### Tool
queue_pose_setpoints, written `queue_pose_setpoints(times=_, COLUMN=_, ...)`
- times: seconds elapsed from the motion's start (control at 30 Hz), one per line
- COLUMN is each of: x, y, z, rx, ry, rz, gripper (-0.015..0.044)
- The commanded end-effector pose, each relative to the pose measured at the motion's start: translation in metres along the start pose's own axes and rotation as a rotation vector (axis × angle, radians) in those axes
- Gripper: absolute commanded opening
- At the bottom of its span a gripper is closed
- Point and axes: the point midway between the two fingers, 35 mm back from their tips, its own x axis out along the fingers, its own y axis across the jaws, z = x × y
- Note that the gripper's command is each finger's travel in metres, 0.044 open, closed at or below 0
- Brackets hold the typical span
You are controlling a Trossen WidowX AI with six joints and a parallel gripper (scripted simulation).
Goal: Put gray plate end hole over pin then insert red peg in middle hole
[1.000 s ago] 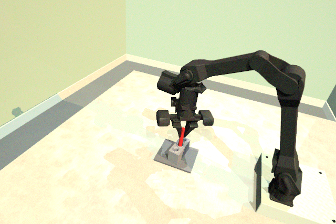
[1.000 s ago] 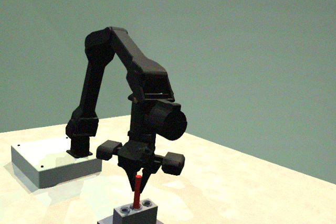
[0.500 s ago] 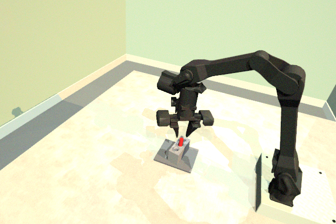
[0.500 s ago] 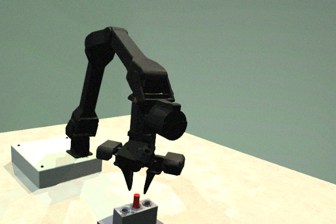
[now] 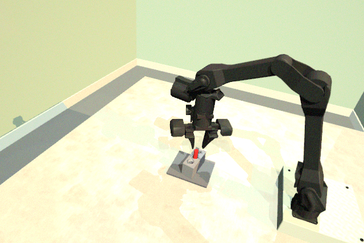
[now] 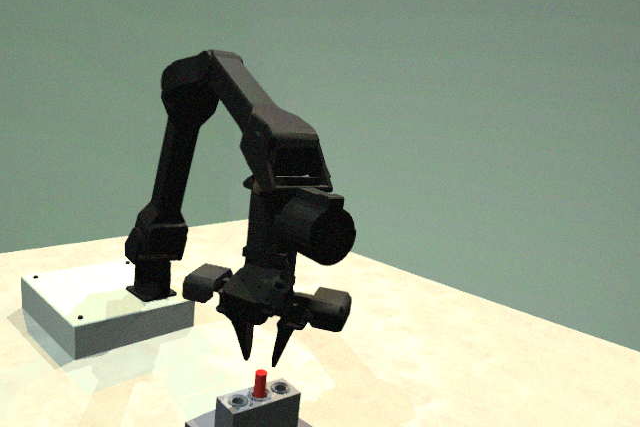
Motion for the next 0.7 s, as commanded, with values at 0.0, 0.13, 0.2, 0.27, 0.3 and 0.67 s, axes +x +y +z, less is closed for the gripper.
queue_pose_setpoints(times=0.0, x=-0.004, y=0.0, z=0.0, rx=0.0, ry=-0.001, rz=0.004, gripper=0.015)
queue_pose_setpoints(times=0.13, x=-0.006, y=-0.001, z=0.0, rx=0.0, ry=-0.001, rz=0.004, gripper=0.015)
queue_pose_setpoints(times=0.2, x=-0.007, y=-0.001, z=-0.001, rx=0.0, ry=-0.001, rz=0.004, gripper=0.015)
queue_pose_setpoints(times=0.27, x=-0.008, y=-0.002, z=-0.001, rx=0.0, ry=-0.001, rz=0.004, gripper=0.015)
queue_pose_setpoints(times=0.3, x=-0.009, y=-0.002, z=-0.001, rx=0.0, ry=-0.001, rz=0.004, gripper=0.015)
queue_pose_setpoints(times=0.67, x=-0.015, y=-0.004, z=-0.002, rx=0.0, ry=-0.001, rz=0.004, gripper=0.015)
